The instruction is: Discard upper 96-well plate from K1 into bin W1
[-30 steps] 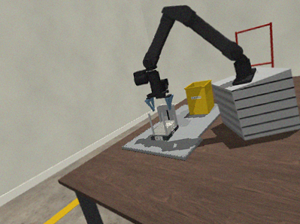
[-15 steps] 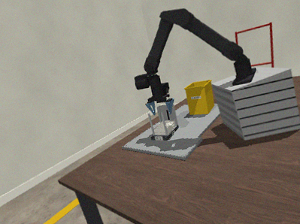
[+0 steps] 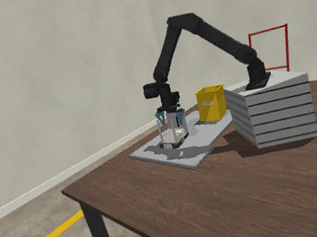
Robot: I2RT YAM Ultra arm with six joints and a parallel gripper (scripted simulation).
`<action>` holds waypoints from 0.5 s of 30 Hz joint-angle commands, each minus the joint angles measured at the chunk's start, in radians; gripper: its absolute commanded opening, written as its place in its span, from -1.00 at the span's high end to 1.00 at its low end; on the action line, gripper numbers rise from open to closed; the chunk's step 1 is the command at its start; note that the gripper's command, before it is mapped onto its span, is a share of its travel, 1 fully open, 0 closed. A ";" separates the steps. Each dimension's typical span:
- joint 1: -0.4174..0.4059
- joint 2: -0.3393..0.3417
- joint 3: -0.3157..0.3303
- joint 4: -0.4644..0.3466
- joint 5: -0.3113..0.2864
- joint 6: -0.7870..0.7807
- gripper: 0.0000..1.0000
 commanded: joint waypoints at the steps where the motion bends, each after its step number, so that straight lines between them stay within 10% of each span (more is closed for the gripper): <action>1: 0.001 0.000 0.002 0.017 0.007 0.001 -1.00; 15: 0.003 0.055 0.005 0.068 0.007 0.003 -1.00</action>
